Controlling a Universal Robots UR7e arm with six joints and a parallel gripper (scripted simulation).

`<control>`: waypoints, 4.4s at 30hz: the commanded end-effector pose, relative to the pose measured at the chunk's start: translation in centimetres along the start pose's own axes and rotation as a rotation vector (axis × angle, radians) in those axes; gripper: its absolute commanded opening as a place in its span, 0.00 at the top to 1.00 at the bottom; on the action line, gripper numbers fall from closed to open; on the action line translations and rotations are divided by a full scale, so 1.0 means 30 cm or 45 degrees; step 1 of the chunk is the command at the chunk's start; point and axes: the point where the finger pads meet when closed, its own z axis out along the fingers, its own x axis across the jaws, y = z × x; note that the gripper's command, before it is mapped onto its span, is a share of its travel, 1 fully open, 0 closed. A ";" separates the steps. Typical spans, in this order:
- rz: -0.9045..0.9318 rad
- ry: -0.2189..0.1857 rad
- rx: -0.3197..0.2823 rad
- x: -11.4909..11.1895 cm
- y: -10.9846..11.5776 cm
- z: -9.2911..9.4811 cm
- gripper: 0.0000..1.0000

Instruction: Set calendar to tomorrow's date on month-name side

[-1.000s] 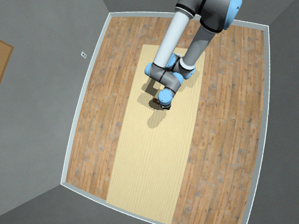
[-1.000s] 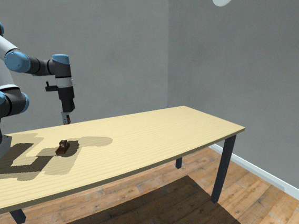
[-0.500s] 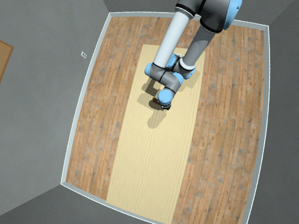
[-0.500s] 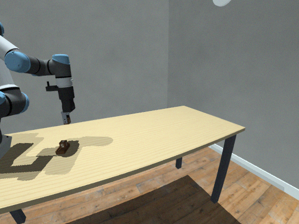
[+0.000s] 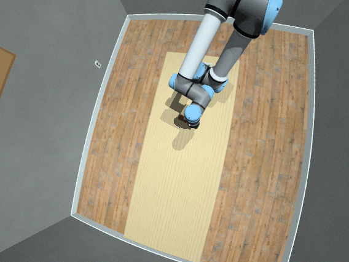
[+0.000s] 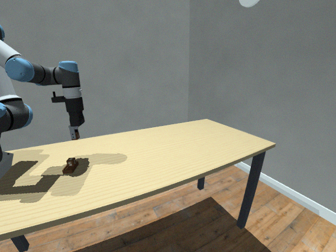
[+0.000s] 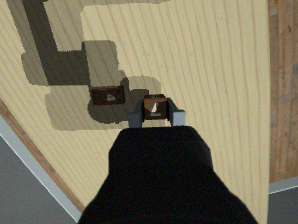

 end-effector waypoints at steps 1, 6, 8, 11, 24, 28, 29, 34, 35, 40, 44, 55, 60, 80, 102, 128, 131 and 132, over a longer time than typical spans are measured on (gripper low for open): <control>0.000 0.000 -0.001 0.000 0.001 -0.001 0.43; 0.000 0.000 -0.001 0.000 0.001 -0.001 0.43; 0.001 -0.001 -0.002 0.000 0.001 0.001 0.43; 0.005 -0.006 -0.003 0.000 0.001 0.009 0.43; 0.008 -0.011 -0.003 -0.001 -0.001 0.121 0.43; 0.008 -0.011 -0.003 -0.002 -0.002 0.176 0.43; 0.008 -0.011 -0.003 -0.002 -0.003 0.189 0.43; 0.008 -0.011 -0.003 -0.002 -0.003 0.227 0.43; 0.008 -0.011 -0.003 -0.003 -0.004 0.239 0.43; 0.008 -0.011 -0.003 -0.003 -0.005 0.285 0.43; 0.008 -0.011 -0.003 -0.003 -0.005 0.308 0.43; 0.008 -0.011 -0.003 -0.003 -0.005 0.320 0.43; 0.008 -0.011 -0.003 -0.003 -0.005 0.320 0.43; 0.008 -0.011 -0.003 -0.003 -0.005 0.320 0.43; 0.008 -0.011 -0.003 -0.004 -0.005 0.327 0.43; 0.008 -0.011 -0.003 -0.004 -0.005 0.333 0.43; 0.008 -0.011 -0.003 -0.004 -0.005 0.333 0.43; 0.008 -0.011 -0.003 -0.004 -0.005 0.333 0.43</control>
